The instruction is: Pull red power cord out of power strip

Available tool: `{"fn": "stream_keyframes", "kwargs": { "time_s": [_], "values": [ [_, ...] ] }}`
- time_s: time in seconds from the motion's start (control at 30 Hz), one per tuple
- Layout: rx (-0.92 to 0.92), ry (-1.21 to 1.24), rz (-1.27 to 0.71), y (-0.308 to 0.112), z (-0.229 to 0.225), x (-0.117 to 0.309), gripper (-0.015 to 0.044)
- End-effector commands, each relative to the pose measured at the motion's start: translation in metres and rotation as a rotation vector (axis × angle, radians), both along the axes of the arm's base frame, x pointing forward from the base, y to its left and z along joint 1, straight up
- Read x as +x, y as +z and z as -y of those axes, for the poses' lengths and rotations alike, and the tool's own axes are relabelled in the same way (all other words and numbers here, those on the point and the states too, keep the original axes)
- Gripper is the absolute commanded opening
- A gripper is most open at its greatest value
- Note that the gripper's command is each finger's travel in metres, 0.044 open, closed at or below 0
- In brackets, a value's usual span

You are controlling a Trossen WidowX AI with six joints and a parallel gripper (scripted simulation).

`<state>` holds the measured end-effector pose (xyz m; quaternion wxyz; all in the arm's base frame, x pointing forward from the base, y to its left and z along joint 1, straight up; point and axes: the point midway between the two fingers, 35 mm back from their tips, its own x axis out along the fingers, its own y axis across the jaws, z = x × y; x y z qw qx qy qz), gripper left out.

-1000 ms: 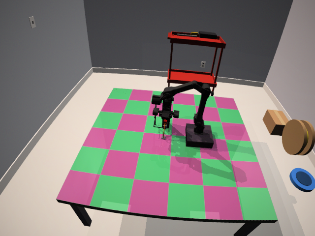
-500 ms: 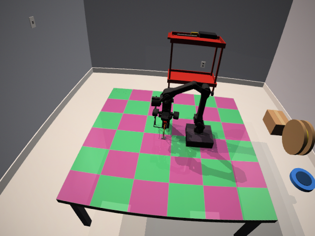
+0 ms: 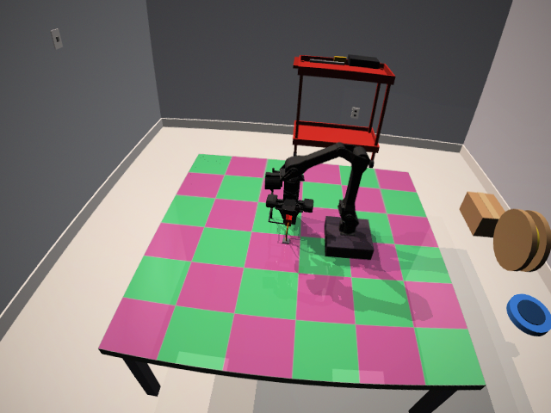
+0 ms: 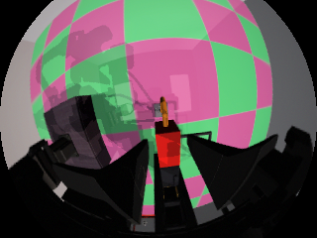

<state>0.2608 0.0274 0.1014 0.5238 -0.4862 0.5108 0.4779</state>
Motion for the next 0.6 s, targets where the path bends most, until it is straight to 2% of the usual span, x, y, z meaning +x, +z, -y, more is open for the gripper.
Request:
{"fn": "stream_keyframes", "kwargs": {
  "time_s": [0.0, 0.2, 0.33, 0.57],
  "values": [
    [0.003, 0.005, 0.007, 0.001, 0.0, 0.0, 0.0289],
    [0.005, 0.005, 0.007, 0.007, -0.027, 0.004, 0.044],
    [0.008, 0.005, 0.007, 0.013, -0.058, 0.004, 0.044],
    [0.008, 0.005, 0.007, 0.014, -0.06, 0.004, 0.044]
  ]
}}
